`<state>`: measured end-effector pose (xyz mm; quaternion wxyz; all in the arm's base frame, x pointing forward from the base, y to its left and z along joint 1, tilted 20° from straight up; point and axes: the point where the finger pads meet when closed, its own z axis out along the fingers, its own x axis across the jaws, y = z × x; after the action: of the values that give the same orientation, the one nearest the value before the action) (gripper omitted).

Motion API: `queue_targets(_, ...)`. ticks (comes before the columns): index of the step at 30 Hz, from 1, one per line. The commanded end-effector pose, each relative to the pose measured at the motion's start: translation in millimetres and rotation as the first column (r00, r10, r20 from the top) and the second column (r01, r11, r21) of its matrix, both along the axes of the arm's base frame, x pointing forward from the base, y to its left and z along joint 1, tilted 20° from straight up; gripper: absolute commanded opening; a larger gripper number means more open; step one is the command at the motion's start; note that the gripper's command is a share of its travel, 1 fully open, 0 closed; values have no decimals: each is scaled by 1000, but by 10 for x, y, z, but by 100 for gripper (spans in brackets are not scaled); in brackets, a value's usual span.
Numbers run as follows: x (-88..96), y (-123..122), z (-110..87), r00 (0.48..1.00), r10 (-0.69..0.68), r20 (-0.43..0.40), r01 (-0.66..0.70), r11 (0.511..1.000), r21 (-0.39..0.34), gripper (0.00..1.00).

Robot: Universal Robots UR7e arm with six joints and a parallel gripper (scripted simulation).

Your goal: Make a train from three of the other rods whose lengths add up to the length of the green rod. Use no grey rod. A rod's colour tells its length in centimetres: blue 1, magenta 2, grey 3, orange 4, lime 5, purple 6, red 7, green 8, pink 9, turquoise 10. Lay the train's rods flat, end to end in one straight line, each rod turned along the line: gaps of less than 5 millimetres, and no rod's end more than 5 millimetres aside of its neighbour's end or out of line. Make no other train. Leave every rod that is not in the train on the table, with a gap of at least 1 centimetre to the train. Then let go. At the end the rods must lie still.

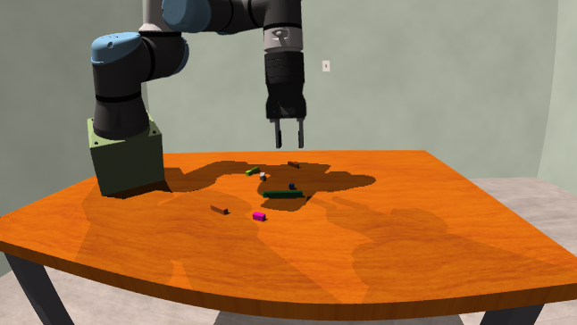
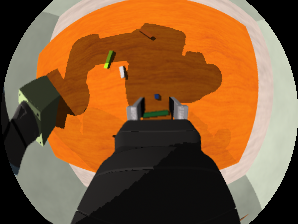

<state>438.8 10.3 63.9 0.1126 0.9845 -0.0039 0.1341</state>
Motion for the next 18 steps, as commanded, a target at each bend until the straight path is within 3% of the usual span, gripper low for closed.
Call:
queue_targets(1,2,0,5,1000,0,1,0,1000,0,100)
queue_targets(18,3,-10,5,1000,-13,4,13,1000,4,100)
